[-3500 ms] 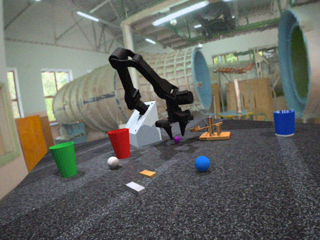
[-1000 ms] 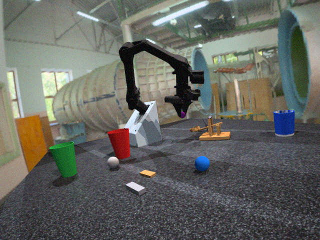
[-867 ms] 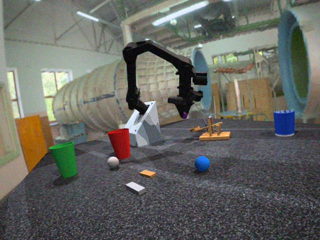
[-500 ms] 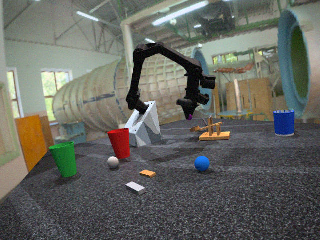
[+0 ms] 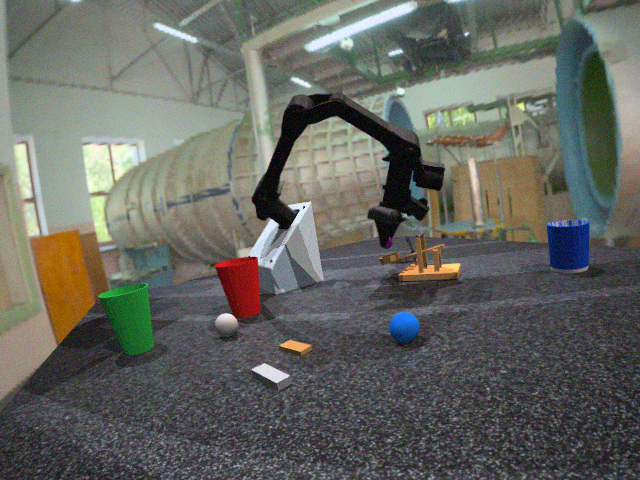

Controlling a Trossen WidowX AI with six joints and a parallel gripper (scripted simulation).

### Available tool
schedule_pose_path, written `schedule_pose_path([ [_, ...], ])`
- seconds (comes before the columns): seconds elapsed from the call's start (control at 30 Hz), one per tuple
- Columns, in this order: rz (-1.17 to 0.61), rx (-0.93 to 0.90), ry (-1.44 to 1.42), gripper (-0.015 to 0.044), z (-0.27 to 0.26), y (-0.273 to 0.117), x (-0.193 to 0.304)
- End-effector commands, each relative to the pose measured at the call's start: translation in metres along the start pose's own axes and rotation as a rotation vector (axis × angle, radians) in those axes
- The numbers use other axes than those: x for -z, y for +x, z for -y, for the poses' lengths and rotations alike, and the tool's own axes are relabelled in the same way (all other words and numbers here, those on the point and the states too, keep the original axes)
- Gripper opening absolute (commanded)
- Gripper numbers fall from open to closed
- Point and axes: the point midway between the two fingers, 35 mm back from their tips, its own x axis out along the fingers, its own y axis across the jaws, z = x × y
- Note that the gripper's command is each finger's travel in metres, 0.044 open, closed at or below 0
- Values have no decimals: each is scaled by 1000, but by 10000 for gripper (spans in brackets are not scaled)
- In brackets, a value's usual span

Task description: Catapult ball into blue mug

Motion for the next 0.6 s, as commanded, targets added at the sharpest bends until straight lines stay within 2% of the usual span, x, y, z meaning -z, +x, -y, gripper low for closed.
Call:
schedule_pose_path([
  [0.0, 3, 4, -4, 0, 0, 4, -3],
  [0.57, 2, -1, 2, 0, 0, 14, -7],
])
